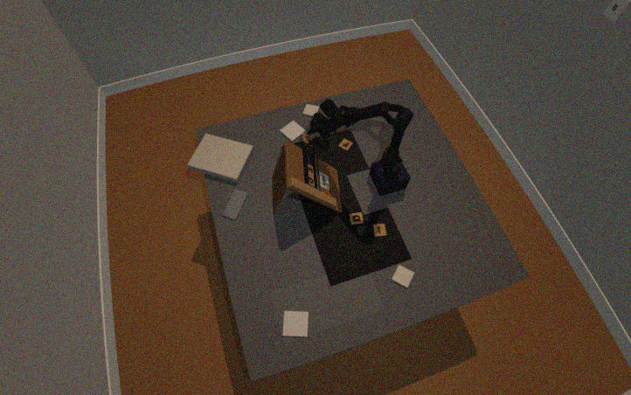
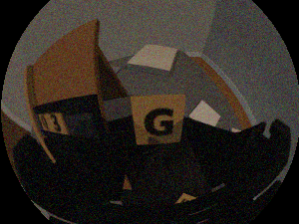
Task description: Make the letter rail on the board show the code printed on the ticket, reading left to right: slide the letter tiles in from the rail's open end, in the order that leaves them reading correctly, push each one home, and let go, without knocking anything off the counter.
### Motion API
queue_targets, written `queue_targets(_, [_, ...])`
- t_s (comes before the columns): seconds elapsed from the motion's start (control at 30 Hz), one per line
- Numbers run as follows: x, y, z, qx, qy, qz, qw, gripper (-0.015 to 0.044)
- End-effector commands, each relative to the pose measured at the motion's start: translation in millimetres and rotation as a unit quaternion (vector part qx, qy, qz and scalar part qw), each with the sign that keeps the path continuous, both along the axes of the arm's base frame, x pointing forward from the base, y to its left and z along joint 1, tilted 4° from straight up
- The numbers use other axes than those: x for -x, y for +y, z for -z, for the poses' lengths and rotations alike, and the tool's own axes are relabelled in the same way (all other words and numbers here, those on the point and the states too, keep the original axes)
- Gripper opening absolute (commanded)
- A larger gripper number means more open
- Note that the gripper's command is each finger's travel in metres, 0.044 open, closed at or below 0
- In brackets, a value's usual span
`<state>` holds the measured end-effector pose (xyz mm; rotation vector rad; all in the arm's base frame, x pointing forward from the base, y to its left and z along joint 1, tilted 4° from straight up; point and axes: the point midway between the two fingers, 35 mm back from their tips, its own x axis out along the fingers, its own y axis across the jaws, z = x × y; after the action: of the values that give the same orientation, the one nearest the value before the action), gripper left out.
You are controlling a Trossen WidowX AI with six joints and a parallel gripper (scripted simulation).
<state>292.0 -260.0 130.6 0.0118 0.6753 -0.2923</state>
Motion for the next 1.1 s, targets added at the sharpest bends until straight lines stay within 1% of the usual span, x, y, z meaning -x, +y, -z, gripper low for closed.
queue_targets(0.0, [0, 2, 1, -0.001, 0.0, 0.003, 1.0, 0.0])
queue_targets(1.07, [-5, 17, 2, -0.002, 0.0, 0.003, 1.0, 0.0])
